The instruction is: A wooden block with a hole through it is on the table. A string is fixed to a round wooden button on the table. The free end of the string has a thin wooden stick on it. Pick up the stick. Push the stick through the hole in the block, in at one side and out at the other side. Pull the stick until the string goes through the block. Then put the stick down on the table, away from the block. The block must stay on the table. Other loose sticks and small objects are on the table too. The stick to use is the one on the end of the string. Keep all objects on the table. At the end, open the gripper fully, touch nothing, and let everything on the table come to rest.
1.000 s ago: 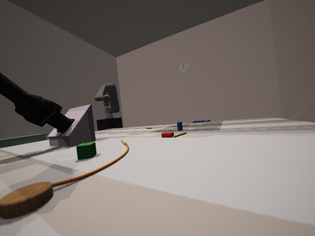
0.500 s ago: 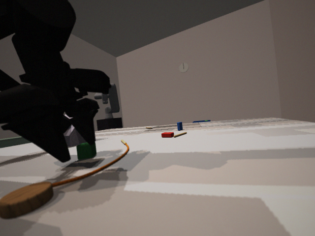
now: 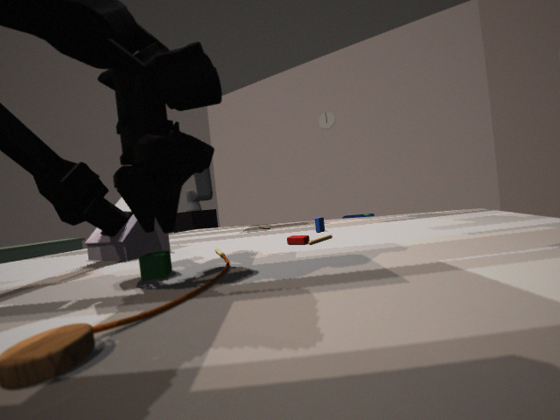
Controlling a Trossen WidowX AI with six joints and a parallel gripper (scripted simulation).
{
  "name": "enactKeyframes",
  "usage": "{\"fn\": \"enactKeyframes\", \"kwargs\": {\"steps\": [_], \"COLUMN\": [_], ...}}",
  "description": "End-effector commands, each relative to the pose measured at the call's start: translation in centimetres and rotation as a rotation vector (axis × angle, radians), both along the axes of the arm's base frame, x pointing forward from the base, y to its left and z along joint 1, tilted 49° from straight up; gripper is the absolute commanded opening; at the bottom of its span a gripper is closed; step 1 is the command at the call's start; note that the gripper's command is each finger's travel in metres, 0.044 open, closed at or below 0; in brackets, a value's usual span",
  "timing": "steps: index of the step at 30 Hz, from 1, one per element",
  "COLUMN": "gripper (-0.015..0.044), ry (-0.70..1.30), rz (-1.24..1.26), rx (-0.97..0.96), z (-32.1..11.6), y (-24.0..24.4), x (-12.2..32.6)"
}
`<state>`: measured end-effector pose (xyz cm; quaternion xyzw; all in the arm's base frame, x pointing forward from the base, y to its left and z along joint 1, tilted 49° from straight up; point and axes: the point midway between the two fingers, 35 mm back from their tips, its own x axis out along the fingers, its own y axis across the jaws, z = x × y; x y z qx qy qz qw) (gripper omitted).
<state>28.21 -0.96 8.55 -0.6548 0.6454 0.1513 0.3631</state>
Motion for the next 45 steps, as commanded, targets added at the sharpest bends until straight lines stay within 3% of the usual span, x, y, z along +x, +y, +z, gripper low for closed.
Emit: {"fn": "enactKeyframes", "kwargs": {"steps": [1,10,25,45], "gripper": [0.0440,0.0440,0.0440,0.0440], "ry": [0.024,-0.024,-1.072,-1.786], "rz": [0.014,-0.028,-0.965,-1.602], "rx": [-0.018,-0.010,0.162,0.280], "z": [-0.02,0.00,0.45,0.80], "y": [0.01,0.04,0.50,0.80], "x": [-0.15,-0.18,-0.67,-1.04]}}
